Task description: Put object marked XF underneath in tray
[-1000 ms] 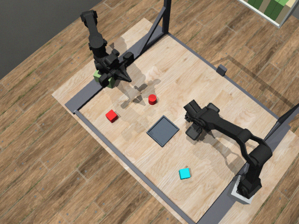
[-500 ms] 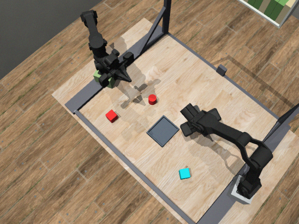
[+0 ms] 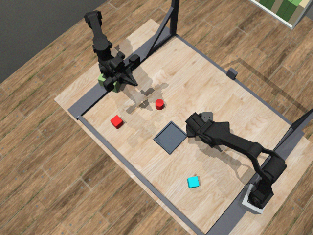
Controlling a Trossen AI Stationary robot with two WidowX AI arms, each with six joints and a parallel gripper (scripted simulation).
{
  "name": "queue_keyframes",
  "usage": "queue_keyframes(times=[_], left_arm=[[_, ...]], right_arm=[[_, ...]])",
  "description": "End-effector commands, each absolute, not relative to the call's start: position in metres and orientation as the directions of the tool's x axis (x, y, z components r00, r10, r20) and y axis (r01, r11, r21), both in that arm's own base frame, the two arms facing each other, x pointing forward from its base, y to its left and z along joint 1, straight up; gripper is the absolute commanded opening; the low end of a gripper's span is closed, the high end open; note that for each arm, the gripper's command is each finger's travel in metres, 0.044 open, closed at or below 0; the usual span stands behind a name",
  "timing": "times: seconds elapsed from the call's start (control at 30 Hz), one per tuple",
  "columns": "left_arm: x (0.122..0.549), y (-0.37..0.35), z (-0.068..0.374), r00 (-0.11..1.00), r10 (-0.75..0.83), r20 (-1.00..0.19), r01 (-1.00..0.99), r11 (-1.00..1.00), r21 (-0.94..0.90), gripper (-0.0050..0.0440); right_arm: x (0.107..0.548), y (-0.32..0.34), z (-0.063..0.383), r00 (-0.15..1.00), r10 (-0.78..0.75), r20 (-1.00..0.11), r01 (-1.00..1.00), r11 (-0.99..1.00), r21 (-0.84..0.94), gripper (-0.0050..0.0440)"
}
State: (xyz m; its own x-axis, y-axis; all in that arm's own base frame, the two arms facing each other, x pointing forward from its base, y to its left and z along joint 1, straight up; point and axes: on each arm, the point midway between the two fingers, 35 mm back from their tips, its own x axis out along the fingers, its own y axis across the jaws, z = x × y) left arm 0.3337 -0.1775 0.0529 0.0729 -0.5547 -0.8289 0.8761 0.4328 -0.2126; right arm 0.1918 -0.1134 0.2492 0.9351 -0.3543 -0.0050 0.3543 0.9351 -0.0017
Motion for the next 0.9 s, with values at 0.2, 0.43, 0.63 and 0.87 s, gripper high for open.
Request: queue_keyframes(times=[0.2,0.43,0.63,0.87], left_arm=[[0.34,-0.17,0.074,0.126,-0.625,-0.77,0.981,0.196,0.001,0.0193],[0.343,-0.166,0.08,0.141,-0.652,-0.745,0.99,0.077,0.12,0.0193],[0.346,-0.161,0.086,0.16,-0.682,-0.713,0.961,-0.057,0.271,0.0193],[0.348,-0.157,0.092,0.178,-0.712,-0.679,0.89,-0.179,0.42,0.0193]], right_arm=[[0.191,-0.113,0.256,0.935,-0.355,0.01,0.355,0.935,-0.005,-0.005],[0.191,-0.113,0.256,0.935,-0.355,0.01,0.355,0.935,-0.005,-0.005],[0.191,-0.113,0.256,0.935,-0.355,0.01,0.355,0.935,-0.005,-0.005],[0.191,-0.113,0.256,0.935,-0.355,0.01,0.355,0.935,-0.005,-0.005]])
